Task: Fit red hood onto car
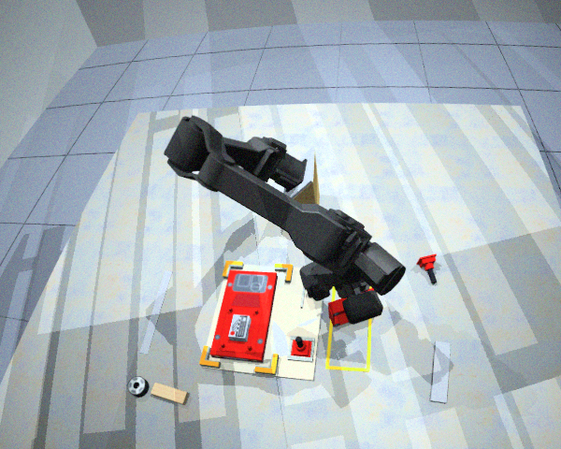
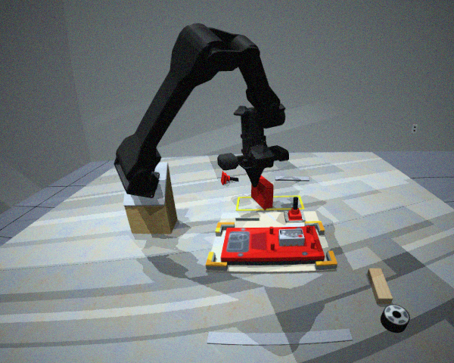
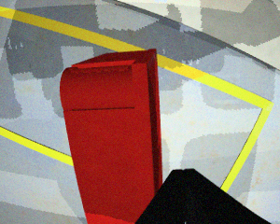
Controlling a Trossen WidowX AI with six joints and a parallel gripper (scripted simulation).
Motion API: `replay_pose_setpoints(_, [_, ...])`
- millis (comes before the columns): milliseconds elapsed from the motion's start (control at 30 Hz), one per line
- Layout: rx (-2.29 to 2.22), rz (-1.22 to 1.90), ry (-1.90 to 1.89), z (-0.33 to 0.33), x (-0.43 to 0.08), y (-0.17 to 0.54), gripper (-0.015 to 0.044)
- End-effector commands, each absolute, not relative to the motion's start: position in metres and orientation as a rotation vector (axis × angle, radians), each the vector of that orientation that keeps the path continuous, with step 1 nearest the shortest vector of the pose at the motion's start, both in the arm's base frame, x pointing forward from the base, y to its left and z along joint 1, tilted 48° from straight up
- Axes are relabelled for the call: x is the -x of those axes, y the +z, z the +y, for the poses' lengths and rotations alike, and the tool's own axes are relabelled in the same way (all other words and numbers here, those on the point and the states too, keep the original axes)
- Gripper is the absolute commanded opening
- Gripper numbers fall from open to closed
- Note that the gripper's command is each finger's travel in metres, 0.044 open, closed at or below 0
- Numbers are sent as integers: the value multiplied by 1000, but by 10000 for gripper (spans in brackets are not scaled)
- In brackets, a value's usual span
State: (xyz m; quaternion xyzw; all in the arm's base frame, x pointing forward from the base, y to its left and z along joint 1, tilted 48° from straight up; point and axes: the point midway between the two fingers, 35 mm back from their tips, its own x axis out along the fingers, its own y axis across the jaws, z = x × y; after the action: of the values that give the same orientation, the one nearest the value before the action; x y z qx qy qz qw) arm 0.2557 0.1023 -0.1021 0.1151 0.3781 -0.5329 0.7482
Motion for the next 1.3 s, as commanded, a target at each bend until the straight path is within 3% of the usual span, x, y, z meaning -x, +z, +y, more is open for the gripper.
replay_pose_setpoints(0, [-241,826,-1163,103,-258,-104,0])
replay_pose_setpoints(1267, [-242,826,-1162,111,-276,-108,0])
